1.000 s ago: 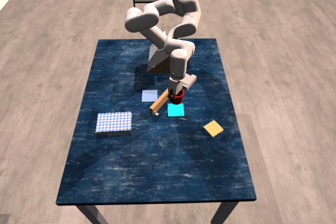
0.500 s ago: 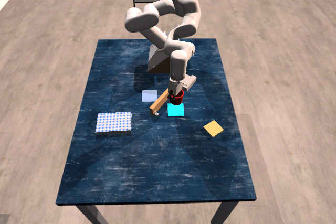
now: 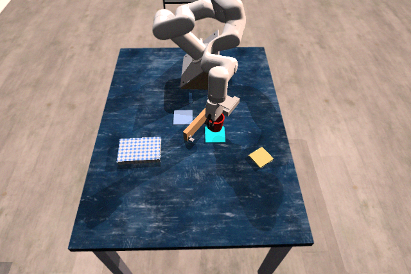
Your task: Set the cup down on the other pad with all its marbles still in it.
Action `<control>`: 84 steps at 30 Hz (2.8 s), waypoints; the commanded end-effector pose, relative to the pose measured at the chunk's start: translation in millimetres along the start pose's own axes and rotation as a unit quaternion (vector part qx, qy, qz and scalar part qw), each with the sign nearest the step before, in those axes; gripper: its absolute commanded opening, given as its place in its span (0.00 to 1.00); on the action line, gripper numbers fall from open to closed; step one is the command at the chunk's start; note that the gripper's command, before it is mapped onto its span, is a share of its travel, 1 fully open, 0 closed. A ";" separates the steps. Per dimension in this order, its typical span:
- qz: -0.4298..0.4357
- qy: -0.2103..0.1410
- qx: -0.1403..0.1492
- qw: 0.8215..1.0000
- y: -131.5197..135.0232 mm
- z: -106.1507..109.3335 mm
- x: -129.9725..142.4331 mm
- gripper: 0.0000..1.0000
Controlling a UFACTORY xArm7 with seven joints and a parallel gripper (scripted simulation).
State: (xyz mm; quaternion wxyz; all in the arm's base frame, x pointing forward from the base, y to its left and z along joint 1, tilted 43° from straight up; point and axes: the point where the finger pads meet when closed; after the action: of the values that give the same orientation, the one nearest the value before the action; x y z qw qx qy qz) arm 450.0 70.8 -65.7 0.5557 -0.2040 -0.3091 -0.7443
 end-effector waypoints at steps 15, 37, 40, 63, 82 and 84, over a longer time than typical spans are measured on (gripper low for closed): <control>0.000 0.001 0.002 1.000 0.8 -31.5 -0.6 0.85; 0.000 0.001 0.002 1.000 0.8 -36.3 -0.6 0.85; 0.000 0.001 0.002 1.000 0.8 -36.8 -0.6 0.85; 0.000 0.001 0.002 1.000 1.4 -45.4 -1.9 0.85; 0.000 0.001 0.002 1.000 1.5 -45.6 -1.9 1.00; 0.000 0.001 0.002 1.000 1.5 -45.6 -1.9 1.00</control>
State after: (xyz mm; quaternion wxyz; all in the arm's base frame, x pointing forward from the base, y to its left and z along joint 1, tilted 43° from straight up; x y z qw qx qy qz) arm 452.6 38.8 -100.9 0.5558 -0.2040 -0.3086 -0.7445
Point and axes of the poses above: the point where the finger pads meet when closed, its own z axis back along the fingers, its own y axis across the jaws, x = y × z, and after that the axes turned 13 degrees about z, right-handed
